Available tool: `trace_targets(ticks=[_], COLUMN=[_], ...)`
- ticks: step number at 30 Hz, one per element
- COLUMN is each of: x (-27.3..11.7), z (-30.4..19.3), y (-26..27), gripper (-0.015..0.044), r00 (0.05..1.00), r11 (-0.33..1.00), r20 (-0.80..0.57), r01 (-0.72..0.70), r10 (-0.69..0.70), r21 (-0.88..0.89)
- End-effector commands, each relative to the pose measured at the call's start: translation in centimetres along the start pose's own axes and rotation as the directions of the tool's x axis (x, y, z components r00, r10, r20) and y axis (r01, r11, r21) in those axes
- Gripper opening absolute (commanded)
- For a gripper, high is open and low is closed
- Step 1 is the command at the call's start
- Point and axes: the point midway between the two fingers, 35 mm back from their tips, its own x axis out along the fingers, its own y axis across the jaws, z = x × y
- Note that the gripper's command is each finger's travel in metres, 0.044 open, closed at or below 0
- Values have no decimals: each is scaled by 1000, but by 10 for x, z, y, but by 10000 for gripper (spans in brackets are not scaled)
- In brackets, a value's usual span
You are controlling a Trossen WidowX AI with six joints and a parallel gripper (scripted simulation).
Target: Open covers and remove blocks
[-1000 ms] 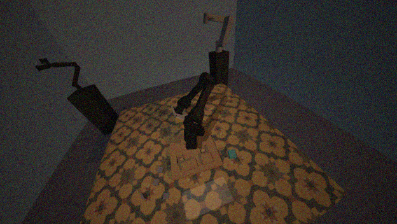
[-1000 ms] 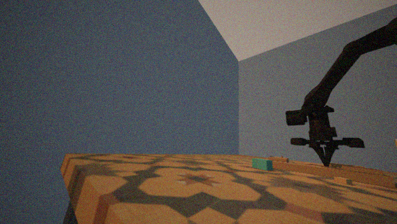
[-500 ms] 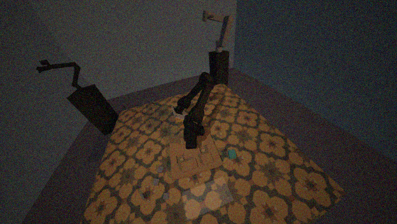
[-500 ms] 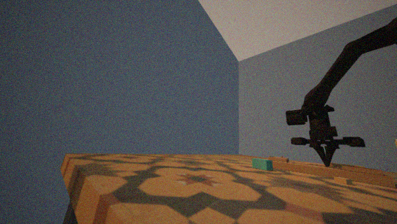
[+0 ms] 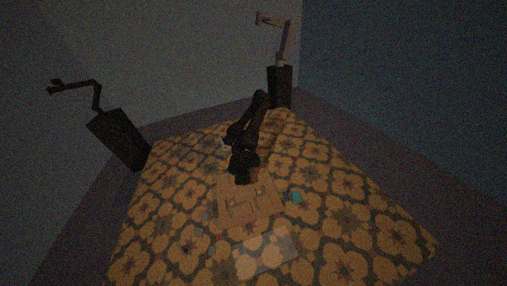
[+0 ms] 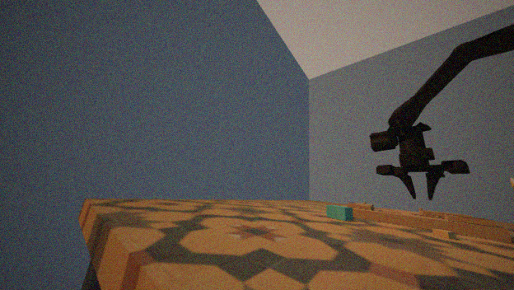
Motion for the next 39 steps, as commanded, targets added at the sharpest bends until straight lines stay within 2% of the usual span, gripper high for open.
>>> trace_targets(ticks=[1,7,19,39], x=[-18,-14,17,17], z=[1,1,1,1], y=[-1,-1,0,0], gripper=[144,144,144,144], r00=[1000,1000,1000,1000], r11=[1000,1000,1000,1000], r20=[-3,-3,-2,-2], r01=[9,9,8,8], r10=[-9,-9,-8,-8], r21=[-12,-12,-12,-10])
